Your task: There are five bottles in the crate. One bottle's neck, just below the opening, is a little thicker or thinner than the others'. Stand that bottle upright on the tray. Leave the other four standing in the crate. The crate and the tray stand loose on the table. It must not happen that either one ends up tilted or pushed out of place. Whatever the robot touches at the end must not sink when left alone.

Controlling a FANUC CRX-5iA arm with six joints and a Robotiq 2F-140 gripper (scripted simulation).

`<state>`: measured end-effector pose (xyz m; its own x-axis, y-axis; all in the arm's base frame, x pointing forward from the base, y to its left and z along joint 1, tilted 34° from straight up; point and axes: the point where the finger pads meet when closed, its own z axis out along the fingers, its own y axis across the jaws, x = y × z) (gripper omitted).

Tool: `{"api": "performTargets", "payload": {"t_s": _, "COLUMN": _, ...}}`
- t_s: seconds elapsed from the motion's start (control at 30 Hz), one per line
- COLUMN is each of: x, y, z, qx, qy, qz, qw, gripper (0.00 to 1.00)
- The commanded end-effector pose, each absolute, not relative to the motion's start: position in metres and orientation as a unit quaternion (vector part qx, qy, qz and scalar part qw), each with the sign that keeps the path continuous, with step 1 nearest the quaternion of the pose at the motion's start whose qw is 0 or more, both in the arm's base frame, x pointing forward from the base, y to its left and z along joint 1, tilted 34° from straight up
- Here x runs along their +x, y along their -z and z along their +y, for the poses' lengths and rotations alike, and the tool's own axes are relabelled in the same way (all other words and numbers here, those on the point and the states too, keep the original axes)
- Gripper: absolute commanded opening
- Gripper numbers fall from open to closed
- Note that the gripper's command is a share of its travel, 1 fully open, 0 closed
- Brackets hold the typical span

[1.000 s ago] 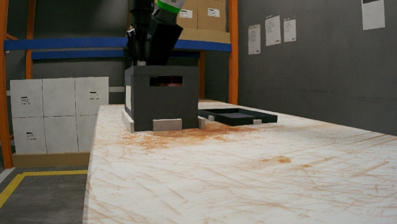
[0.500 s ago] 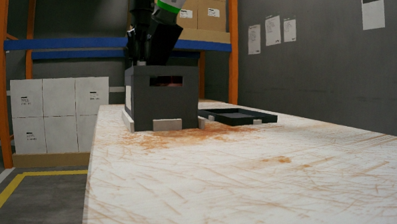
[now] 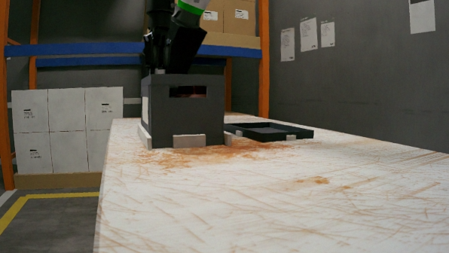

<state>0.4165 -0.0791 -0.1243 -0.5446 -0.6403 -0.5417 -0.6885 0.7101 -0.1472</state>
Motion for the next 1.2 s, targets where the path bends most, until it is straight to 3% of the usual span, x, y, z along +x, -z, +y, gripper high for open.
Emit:
{"api": "performTargets", "payload": {"t_s": 0.0, "x": 0.4167, "y": 0.1241, "z": -0.0795, "qx": -0.378, "qy": -0.041, "qz": 0.878, "qw": 0.291, "gripper": 0.10}}
{"api": "performTargets", "payload": {"t_s": 1.1, "x": 0.4167, "y": 0.1241, "z": -0.0795, "qx": -0.378, "qy": -0.041, "qz": 0.878, "qw": 0.291, "gripper": 0.10}}
{"api": "performTargets", "payload": {"t_s": 1.13, "x": 0.4167, "y": 0.1241, "z": -0.0795, "qx": -0.378, "qy": -0.041, "qz": 0.878, "qw": 0.291, "gripper": 0.44}}
{"api": "performTargets", "payload": {"t_s": 1.17, "x": 0.4167, "y": 0.1241, "z": -0.0795, "qx": -0.378, "qy": -0.041, "qz": 0.878, "qw": 0.291, "gripper": 0.44}}
